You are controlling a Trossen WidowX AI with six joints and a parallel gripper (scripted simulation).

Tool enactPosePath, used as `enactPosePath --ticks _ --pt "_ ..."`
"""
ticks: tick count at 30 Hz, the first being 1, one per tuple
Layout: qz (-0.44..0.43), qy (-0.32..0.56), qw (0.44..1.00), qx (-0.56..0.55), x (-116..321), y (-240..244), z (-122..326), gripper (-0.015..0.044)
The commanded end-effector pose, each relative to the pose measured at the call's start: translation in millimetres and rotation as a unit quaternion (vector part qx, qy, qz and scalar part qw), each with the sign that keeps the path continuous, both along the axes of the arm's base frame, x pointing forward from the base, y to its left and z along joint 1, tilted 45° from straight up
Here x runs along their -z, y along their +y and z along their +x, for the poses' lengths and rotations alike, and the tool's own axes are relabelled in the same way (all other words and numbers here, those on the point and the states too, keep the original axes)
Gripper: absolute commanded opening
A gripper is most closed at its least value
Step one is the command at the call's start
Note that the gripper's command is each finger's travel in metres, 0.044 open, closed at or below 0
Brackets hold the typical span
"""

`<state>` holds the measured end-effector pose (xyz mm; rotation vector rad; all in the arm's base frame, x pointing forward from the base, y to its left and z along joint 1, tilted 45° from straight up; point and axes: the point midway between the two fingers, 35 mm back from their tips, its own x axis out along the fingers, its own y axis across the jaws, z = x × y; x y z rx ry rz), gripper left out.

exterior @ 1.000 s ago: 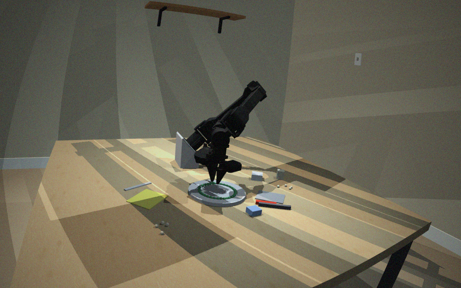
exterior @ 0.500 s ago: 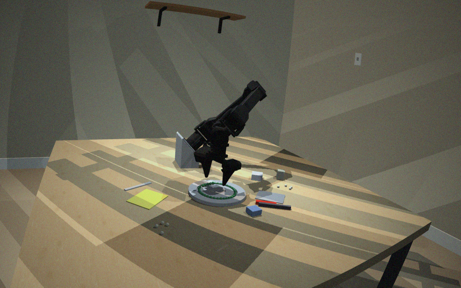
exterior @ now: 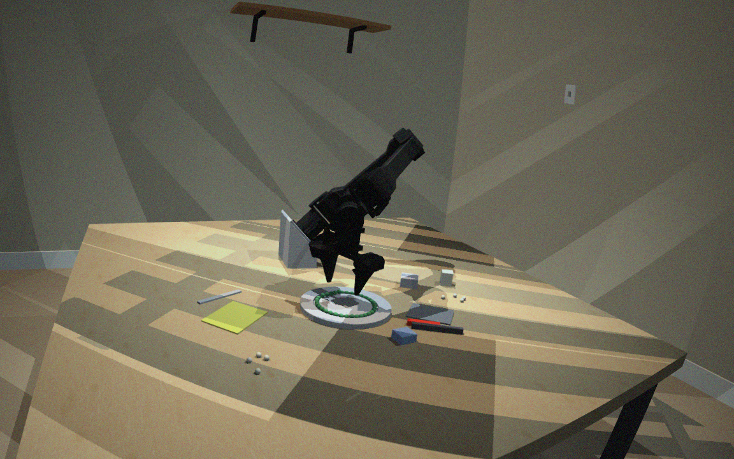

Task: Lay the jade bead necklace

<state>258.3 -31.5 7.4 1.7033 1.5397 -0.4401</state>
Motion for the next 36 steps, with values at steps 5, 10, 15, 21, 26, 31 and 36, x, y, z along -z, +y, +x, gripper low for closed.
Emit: enactPosePath --ticks 5,10,15,21,26,31,36 --pt "-0.004 -0.004 1.0 -0.004 -15.2 -29.5 -2.4 0.0256" --pt "-0.004 -0.004 1.0 -0.004 -10.5 -25.5 -1.0 0.0125" --pt "-0.011 -0.012 1.0 -0.003 -10.2 -24.9 2.3 0.012" --pt "-0.01 -0.011 1.0 -0.003 -6.4 -21.4 3.1 0.012" --pt "-0.008 -0.009 1.0 -0.003 -0.5 -16.0 4.1 0.012" --pt "-0.006 -0.007 1.0 -0.003 5.3 -10.4 4.9 0.012" --pt "-0.004 -0.005 1.0 -0.004 10.9 -4.7 5.5 0.012"
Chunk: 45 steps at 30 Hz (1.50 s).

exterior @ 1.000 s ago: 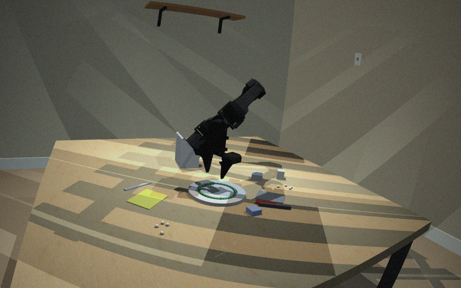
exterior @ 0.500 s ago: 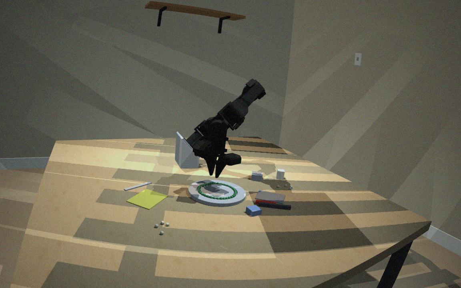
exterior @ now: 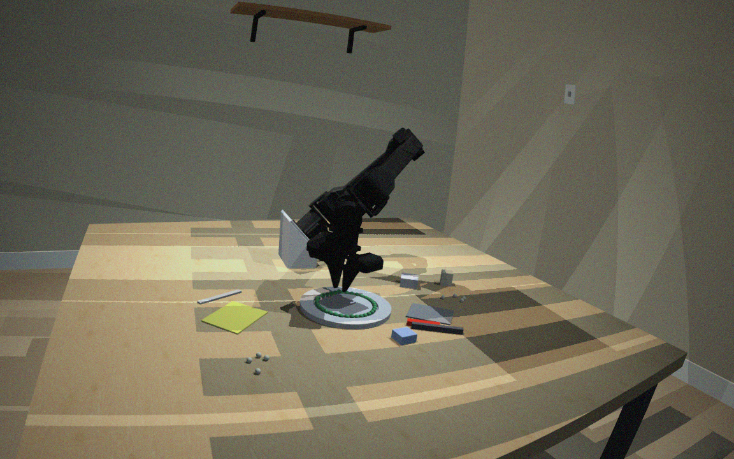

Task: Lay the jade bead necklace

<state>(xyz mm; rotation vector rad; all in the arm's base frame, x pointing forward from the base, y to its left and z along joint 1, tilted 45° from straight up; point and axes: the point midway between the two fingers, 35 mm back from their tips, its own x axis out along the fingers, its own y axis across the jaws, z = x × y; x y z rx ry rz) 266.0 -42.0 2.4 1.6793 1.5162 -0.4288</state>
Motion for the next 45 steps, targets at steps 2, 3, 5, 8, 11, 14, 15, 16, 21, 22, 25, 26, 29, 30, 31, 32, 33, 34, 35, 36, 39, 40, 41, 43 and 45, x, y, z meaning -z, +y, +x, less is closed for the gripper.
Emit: enactPosePath --ticks 2,3,5,8,11,14,15,16,21,22,25,26,29,30,31,32,33,34,35,36,39,40,41,43,45 --pt "0.008 0.009 1.0 0.0 7.3 7.2 -2.0 0.012" --pt "0.008 0.009 1.0 0.0 7.5 7.4 -2.0 0.012" --pt "0.008 0.009 1.0 0.0 7.5 7.4 -2.0 0.012" --pt "0.008 0.009 1.0 0.0 7.5 7.4 -2.0 0.012" --pt "0.003 0.005 1.0 -0.001 5.6 5.7 -0.8 0.0067" --pt "0.003 0.005 1.0 -0.001 5.6 5.7 -0.8 0.0" --pt "0.003 0.005 1.0 -0.001 5.6 5.7 -0.8 0.0" --pt "0.003 0.005 1.0 -0.001 5.6 5.7 -0.8 0.0" --pt "0.003 0.005 1.0 -0.001 5.6 5.7 -0.8 0.0" --pt "0.003 0.005 1.0 -0.001 5.6 5.7 -0.8 0.0" --pt "0.003 0.005 1.0 -0.001 5.6 5.7 -0.8 0.0" --pt "0.003 0.005 1.0 -0.001 5.6 5.7 -0.8 0.0" --pt "0.003 0.005 1.0 -0.001 5.6 5.7 -0.8 0.0" --pt "0.003 0.005 1.0 -0.001 5.6 5.7 -0.8 0.0" --pt "0.003 0.005 1.0 -0.001 5.6 5.7 -0.8 0.0" --pt "0.003 0.005 1.0 -0.001 5.6 5.7 -0.8 0.0" --pt "0.003 0.005 1.0 -0.001 5.6 5.7 -0.8 0.0" --pt "0.003 0.005 1.0 -0.001 5.6 5.7 -0.8 0.0" --pt "0.003 0.005 1.0 -0.001 5.6 5.7 -0.8 0.0" --pt "0.003 0.005 1.0 -0.001 5.6 5.7 -0.8 0.0" --pt "0.003 0.005 1.0 -0.001 5.6 5.7 -0.8 0.0" --pt "0.003 0.005 1.0 -0.001 5.6 5.7 -0.8 0.0" --pt "0.004 0.005 1.0 -0.001 5.3 5.4 -1.0 0.0" --pt "0.006 0.007 1.0 -0.001 3.0 3.1 -2.7 0.0" --pt "0.008 0.009 1.0 0.0 1.8 1.9 -3.7 0.0"
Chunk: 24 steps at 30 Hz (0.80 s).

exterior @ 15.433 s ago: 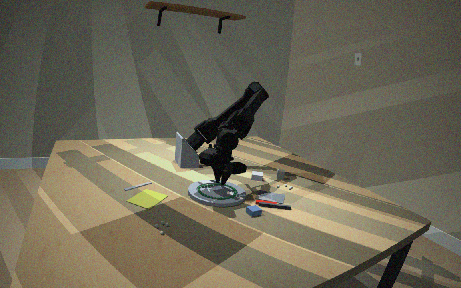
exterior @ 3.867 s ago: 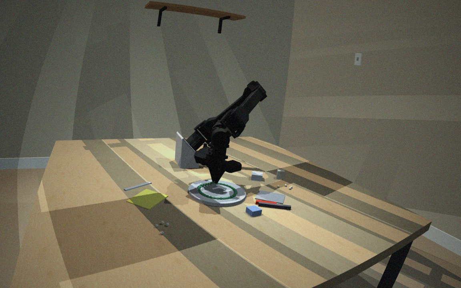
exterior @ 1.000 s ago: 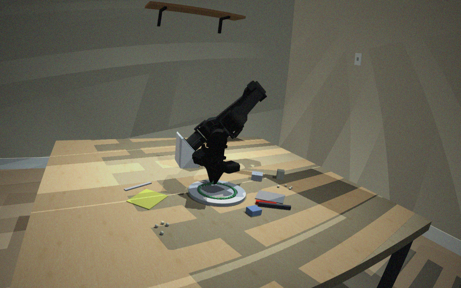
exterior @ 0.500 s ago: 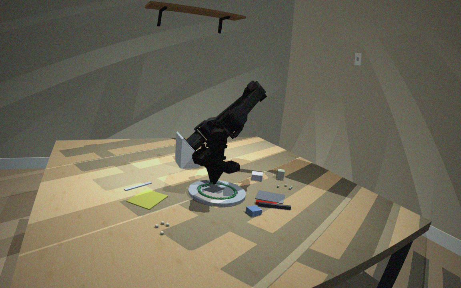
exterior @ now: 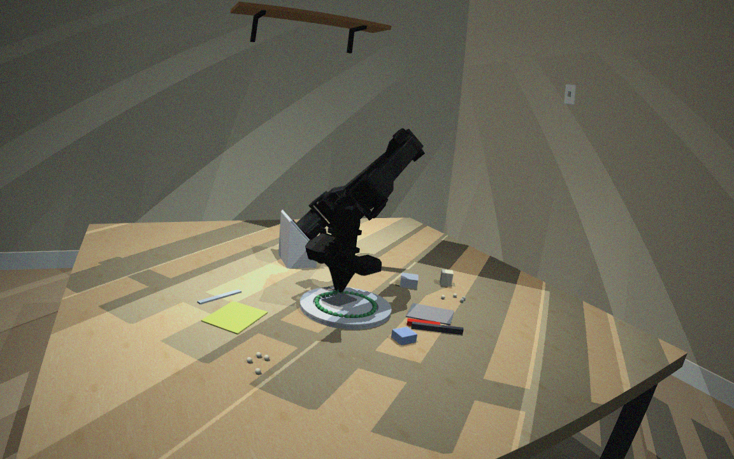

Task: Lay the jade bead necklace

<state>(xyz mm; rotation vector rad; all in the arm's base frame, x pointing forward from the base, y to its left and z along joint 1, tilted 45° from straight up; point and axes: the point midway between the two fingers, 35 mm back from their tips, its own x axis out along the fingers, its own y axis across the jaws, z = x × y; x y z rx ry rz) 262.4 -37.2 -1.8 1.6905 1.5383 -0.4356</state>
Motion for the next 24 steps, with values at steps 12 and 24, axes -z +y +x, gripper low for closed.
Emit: enactPosePath --ticks 12,24 --pt "0.0 -0.001 1.0 0.0 0.1 -1.6 -7.3 0.0" --pt "-0.002 -0.005 1.0 0.0 2.8 0.3 -4.4 0.0131"
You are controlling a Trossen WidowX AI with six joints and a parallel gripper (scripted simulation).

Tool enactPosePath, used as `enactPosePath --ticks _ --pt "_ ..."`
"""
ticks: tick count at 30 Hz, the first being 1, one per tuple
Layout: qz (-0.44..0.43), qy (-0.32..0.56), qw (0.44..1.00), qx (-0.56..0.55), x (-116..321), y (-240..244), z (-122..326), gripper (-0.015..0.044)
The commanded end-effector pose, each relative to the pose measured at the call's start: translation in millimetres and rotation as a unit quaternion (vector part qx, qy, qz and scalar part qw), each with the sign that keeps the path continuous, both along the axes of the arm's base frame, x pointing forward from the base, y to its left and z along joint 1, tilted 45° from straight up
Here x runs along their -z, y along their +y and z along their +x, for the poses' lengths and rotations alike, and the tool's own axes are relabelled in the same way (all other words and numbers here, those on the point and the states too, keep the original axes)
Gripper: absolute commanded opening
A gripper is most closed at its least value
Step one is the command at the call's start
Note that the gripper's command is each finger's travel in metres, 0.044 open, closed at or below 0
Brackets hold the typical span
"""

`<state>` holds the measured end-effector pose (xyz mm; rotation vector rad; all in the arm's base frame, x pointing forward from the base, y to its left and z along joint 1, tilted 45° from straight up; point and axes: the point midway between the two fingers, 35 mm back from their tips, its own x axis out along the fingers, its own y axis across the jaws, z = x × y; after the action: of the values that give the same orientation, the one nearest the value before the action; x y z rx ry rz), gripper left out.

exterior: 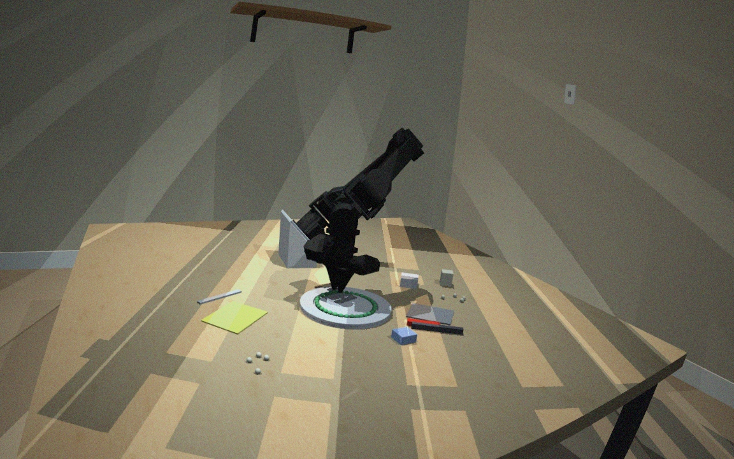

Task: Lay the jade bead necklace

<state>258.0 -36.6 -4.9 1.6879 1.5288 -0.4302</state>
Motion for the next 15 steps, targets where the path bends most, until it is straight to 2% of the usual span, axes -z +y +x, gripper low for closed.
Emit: enactPosePath --ticks 1,11,12,15 --pt "0.0 0.0 1.0 0.0 -0.2 -0.3 0.0 0.0157" --pt "0.002 0.003 1.0 0.0 -3.5 -2.7 -2.9 0.042" --pt "0.003 0.003 1.0 0.0 -1.4 -0.6 -1.8 0.044" --pt "0.002 0.004 1.0 0.0 -3.8 -3.0 -2.6 0.044"
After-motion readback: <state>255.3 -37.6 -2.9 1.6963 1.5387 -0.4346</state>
